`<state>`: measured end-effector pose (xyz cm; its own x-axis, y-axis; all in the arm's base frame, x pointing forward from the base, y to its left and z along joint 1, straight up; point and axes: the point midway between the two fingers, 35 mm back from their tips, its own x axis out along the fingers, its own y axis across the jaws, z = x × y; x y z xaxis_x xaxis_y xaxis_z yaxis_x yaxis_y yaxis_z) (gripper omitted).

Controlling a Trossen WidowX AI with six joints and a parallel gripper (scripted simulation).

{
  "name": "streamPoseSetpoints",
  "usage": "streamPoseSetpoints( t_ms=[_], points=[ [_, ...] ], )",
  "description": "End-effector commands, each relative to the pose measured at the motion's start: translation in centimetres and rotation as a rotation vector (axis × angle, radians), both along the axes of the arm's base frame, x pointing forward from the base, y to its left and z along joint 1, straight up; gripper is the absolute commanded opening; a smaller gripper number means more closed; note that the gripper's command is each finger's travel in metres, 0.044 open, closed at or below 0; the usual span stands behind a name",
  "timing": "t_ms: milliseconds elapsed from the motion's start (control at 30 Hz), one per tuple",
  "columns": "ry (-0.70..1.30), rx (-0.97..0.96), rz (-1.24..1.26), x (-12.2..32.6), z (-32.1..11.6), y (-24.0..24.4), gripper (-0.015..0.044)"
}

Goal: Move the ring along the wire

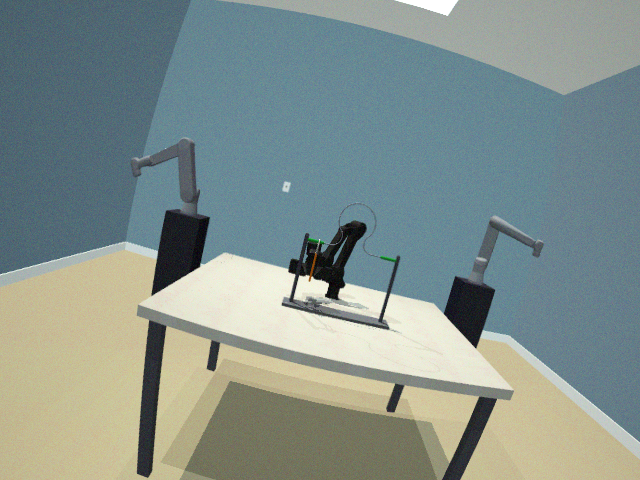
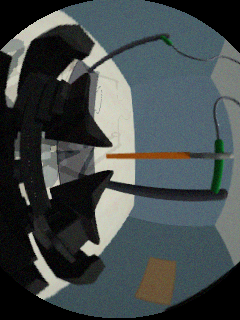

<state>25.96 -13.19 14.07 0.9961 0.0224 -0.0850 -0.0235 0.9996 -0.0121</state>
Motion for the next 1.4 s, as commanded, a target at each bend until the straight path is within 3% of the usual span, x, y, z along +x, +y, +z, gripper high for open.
streamPoseSetpoints(
  t_ms=[0,1367],
  points=[
    [-0.005,-0.001,-0.004,0.6,0.2,-0.2,0.0160],
    [-0.012,0.001,-0.005,6.0,-0.3,0.4,0.0160]
  ],
)
